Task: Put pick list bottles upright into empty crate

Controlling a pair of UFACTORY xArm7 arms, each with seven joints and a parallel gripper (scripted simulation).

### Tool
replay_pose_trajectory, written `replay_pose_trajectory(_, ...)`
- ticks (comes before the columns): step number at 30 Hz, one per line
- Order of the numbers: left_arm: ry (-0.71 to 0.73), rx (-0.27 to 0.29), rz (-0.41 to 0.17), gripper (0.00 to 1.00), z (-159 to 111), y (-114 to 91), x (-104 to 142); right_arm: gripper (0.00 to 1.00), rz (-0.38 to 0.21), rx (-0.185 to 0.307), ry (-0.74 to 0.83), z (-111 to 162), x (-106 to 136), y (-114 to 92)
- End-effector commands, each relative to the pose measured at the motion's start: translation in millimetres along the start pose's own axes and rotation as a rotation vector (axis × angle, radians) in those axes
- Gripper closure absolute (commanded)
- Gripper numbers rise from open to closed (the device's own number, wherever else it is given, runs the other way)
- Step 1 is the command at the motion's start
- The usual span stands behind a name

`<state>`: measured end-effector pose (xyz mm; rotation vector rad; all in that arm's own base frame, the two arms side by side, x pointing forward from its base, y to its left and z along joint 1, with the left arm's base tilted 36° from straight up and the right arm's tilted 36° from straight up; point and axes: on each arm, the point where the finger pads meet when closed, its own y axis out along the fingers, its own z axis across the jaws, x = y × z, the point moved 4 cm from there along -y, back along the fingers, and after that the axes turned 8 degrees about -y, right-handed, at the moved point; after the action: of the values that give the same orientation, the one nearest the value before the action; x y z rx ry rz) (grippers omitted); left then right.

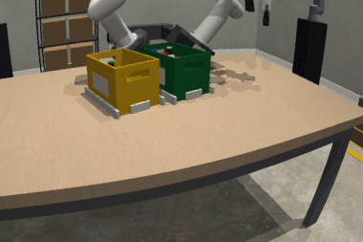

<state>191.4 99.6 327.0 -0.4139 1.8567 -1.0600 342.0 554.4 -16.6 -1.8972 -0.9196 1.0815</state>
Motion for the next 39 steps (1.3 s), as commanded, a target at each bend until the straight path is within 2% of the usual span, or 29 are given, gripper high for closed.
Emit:
replay_pose_trajectory(1, -0.001, 0.002, 0.003, 0.0, 0.2, -1.1, -0.7, 0.35, 0.142, 0.012, 0.0, -1.5, 18.5, -4.8)
replay_pose_trajectory(7, -0.001, 0.002, 0.003, 0.0, 0.2, -1.1, -0.7, 0.35, 0.111, 0.009, 0.0, -1.4, 17.2, -4.9)
replay_pose_trajectory(39, -0.001, 0.002, 0.003, 0.0, 0.2, -1.1, -0.7, 0.35, 0.109, 0.009, 0.0, -1.4, 17.2, -4.9)
